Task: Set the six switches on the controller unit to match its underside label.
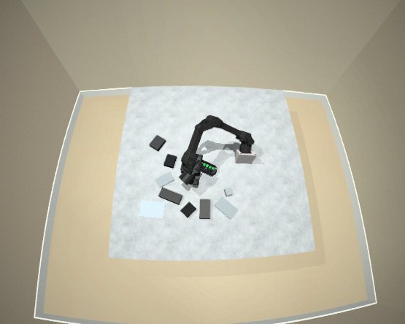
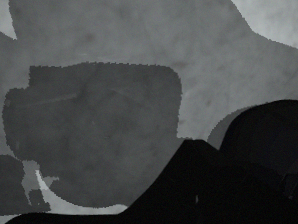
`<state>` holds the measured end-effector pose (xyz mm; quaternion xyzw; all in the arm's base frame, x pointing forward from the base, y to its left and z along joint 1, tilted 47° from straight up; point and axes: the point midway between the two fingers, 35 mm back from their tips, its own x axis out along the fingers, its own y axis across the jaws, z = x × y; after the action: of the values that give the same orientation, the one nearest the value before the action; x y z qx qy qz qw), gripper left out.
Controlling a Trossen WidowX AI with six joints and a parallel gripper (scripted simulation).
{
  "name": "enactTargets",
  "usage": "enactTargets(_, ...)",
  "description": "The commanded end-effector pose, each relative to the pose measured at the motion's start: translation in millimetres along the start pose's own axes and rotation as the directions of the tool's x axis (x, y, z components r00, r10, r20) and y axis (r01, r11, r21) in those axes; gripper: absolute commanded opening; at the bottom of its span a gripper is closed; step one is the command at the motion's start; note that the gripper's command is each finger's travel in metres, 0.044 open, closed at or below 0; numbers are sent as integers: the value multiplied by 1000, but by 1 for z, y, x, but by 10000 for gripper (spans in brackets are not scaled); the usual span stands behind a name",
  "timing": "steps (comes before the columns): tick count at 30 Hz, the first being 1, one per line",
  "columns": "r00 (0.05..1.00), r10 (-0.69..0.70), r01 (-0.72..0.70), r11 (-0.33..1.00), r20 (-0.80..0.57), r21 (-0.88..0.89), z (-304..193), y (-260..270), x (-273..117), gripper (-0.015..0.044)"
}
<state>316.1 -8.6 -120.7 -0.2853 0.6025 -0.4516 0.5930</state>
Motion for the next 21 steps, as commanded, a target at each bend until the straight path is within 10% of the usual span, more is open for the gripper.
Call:
enactTargets(1, 1000, -17, 17, 1000, -19, -14, -3, -8, 8, 0)
enactTargets(21, 1000, -18, 18, 1000, -19, -15, -3, -19, 12, 0)
